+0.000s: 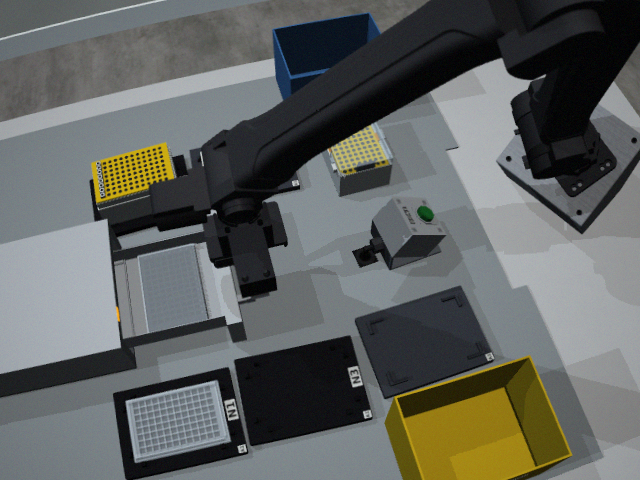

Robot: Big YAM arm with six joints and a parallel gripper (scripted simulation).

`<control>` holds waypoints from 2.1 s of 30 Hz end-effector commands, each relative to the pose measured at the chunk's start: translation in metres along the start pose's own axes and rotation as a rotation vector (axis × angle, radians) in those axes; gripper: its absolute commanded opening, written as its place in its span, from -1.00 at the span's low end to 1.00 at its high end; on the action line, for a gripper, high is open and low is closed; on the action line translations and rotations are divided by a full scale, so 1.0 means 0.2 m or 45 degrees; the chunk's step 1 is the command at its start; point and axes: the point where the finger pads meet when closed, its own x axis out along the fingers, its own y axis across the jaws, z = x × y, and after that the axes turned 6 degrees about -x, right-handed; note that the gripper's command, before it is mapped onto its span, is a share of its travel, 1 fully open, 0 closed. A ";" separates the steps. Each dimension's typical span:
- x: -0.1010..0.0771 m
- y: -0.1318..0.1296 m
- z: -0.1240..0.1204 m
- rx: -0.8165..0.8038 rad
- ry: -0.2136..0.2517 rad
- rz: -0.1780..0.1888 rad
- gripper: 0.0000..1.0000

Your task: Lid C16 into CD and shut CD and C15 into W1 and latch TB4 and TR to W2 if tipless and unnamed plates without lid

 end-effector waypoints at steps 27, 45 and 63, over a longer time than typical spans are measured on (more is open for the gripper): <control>-0.02 -0.15 0.01 -0.020 0.004 -0.057 -1.00; -0.02 -0.20 0.01 -0.018 0.001 -0.047 -1.00; -0.02 -0.32 -0.01 -0.019 0.003 -0.053 -1.00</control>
